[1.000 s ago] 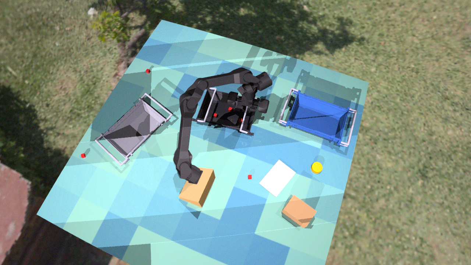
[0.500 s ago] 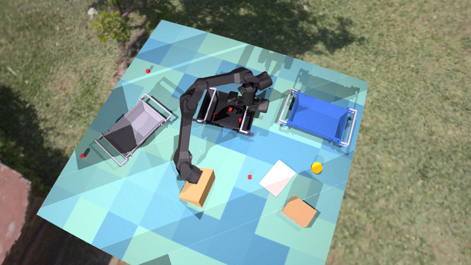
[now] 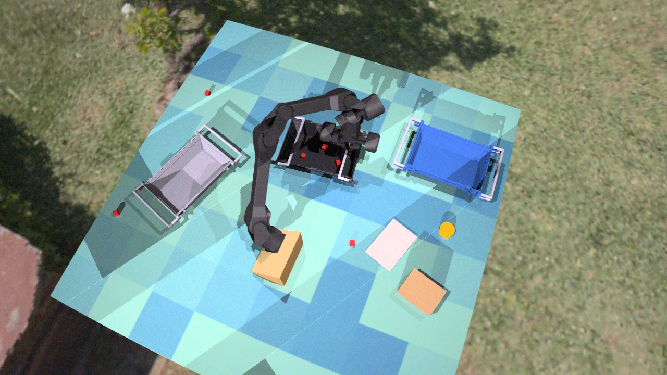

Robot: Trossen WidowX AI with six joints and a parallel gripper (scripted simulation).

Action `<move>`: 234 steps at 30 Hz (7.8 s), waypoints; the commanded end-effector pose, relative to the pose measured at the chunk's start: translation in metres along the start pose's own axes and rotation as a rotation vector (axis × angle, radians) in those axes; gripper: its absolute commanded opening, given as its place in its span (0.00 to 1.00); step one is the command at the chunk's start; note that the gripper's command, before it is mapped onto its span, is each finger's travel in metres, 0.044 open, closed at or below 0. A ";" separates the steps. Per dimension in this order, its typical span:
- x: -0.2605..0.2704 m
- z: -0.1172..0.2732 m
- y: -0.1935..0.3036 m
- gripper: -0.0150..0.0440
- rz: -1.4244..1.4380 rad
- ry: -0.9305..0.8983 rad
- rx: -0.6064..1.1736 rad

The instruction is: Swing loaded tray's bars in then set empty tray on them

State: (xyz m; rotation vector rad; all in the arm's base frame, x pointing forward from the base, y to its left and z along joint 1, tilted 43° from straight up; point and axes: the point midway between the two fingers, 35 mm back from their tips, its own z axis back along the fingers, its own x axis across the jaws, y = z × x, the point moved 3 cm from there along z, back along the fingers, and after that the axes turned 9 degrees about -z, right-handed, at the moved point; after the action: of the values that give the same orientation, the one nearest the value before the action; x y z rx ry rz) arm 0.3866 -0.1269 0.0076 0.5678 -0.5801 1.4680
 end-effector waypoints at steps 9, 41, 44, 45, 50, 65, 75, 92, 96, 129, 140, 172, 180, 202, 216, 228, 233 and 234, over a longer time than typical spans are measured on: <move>0.000 0.000 0.000 0.25 0.000 0.000 0.000; 0.000 0.000 0.000 0.25 0.000 0.000 0.000; 0.000 0.000 0.000 0.25 0.000 0.000 0.000; 0.000 0.000 0.000 0.25 0.000 0.000 0.000; 0.000 0.000 0.000 0.25 0.000 0.000 0.000; 0.000 0.010 -0.001 0.65 0.000 0.001 0.000; 0.102 0.010 -0.004 1.00 0.385 0.060 0.048; 0.348 -0.003 0.134 1.00 1.648 0.112 0.099; 0.377 0.000 0.189 1.00 1.964 0.091 0.077; 0.391 -0.027 0.310 1.00 2.697 -0.024 -0.037; 0.392 -0.065 0.315 1.00 2.707 -0.024 -0.033; 0.392 -0.070 0.316 0.56 2.708 -0.024 -0.033; 0.392 -0.070 0.316 0.47 2.708 -0.024 -0.033; 0.392 -0.049 0.312 0.25 2.710 -0.022 -0.027; 0.390 0.010 0.315 0.25 2.709 -0.020 -0.028; 0.391 0.014 0.314 0.25 2.710 -0.018 -0.026; 0.394 0.030 0.312 0.25 2.712 -0.010 -0.016; 0.395 0.034 0.312 0.25 2.712 -0.009 -0.014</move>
State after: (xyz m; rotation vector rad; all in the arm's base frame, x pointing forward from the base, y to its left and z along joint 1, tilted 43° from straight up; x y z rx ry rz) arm 0.0800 0.1580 0.2798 -0.8787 -1.4498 3.8107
